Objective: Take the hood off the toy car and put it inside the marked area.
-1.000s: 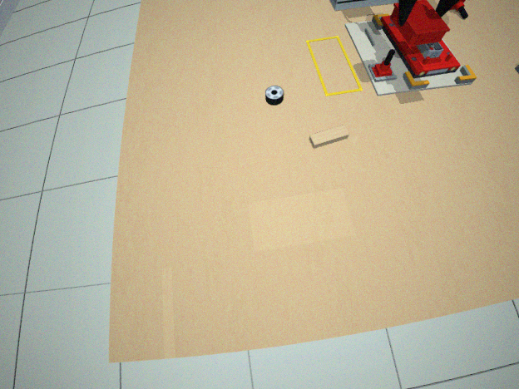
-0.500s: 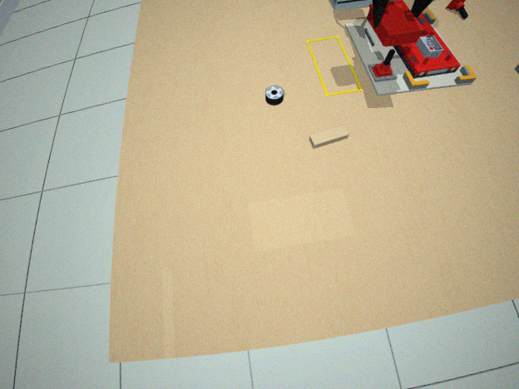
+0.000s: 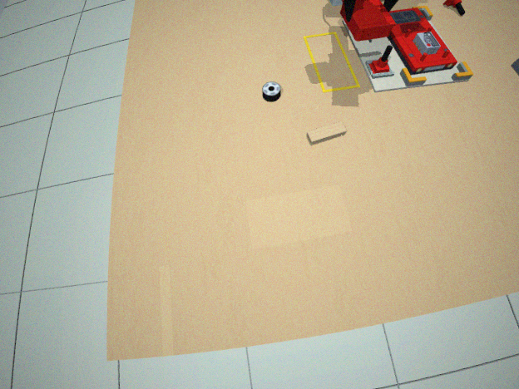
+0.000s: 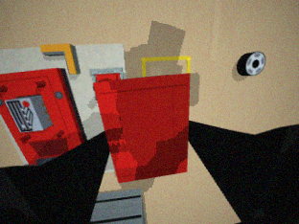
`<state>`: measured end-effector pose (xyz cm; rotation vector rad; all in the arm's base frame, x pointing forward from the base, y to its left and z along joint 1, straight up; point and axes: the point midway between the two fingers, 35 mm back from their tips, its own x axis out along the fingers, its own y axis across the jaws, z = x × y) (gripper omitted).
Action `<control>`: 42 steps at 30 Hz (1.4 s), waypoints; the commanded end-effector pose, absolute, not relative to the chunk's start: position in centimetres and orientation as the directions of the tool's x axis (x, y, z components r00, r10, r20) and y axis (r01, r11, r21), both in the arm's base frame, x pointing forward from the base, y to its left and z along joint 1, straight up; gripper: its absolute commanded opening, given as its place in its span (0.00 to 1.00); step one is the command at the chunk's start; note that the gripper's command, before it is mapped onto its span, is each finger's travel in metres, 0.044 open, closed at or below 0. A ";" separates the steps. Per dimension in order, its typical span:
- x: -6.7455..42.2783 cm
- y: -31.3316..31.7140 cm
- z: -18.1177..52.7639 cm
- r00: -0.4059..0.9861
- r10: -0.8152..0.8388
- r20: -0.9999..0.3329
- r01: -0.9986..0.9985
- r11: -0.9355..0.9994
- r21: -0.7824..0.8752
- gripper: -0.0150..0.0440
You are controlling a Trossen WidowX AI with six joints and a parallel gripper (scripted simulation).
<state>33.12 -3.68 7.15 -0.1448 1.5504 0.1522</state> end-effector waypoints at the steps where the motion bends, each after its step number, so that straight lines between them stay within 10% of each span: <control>1: 32.9 -5.1 7.5 0.021 0.005 -1.000 -0.191 0.982 0.001 0.25; 42: 32.2 -8.6 6.0 0.020 0.000 -1.000 -0.189 0.982 -0.004 0.25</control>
